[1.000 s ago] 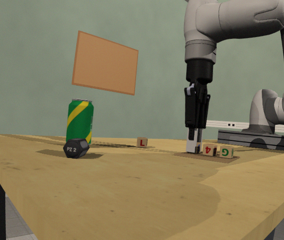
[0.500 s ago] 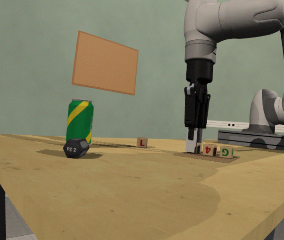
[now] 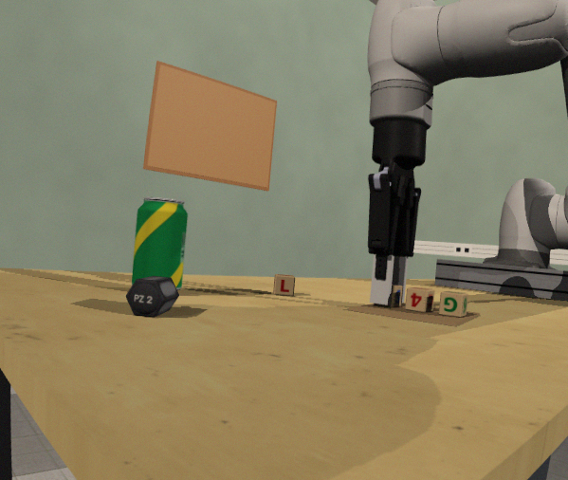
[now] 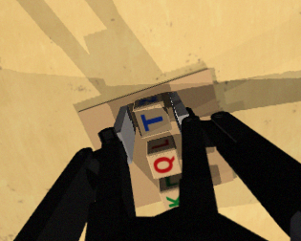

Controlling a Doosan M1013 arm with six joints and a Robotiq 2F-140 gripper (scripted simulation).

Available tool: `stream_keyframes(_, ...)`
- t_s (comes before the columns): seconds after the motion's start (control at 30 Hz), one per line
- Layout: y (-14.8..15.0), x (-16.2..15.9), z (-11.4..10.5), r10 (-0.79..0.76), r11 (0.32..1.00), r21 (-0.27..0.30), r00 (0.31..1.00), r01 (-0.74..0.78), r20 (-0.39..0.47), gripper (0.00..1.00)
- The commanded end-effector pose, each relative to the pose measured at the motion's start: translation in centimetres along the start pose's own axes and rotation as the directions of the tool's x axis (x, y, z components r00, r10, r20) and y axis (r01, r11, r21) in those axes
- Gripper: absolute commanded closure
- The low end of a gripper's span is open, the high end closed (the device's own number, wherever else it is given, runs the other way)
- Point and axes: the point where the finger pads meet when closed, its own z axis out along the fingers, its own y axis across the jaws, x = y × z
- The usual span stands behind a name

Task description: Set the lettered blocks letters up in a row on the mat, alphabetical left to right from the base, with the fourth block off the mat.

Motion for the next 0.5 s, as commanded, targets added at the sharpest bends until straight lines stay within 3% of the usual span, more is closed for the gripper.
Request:
stream_keyframes(0.0,-0.4,-0.3,0.1,0.002,1.0,0.007,1.0,-0.002,-0.001,0.65)
stream_keyframes(0.17,-0.4,-0.3,-0.5,0.002,1.0,0.005,1.0,-0.002,-0.001,0.65)
stream_keyframes(0.47,-0.3,-0.3,-4.2,0.002,1.0,0.005,1.0,-0.002,-0.002,0.65)
